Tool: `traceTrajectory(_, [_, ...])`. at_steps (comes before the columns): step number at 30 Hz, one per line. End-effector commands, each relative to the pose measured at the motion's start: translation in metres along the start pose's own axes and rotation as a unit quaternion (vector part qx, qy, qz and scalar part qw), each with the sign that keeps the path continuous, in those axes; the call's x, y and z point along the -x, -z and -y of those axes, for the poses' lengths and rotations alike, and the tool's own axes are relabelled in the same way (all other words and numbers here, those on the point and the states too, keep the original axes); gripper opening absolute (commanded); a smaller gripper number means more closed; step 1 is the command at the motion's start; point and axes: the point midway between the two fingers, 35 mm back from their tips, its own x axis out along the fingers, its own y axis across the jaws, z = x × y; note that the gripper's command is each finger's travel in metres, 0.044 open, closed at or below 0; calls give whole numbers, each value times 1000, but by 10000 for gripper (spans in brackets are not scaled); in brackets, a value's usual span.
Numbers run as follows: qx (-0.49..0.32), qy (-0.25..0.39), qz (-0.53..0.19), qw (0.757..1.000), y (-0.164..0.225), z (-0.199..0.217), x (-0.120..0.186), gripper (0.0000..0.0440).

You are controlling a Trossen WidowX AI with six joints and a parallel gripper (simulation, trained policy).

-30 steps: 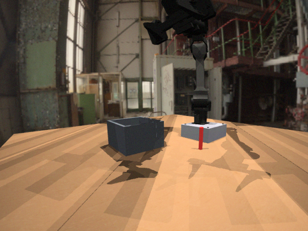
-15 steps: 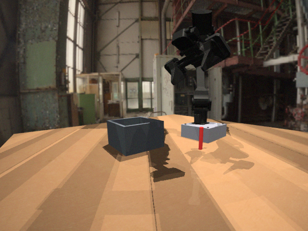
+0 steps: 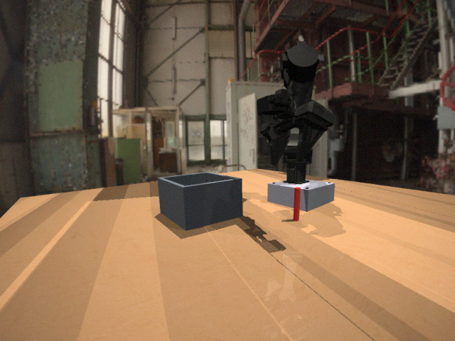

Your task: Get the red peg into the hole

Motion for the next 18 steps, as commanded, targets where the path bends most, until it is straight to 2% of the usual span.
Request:
traceTrajectory(1, [-30,37,-31,998,15,18,-5,436])
traceTrajectory(10, [-111,122,-83,983,46,55,-20,434])
traceTrajectory(18, [-164,150,-95,970,65,69,-43,434])
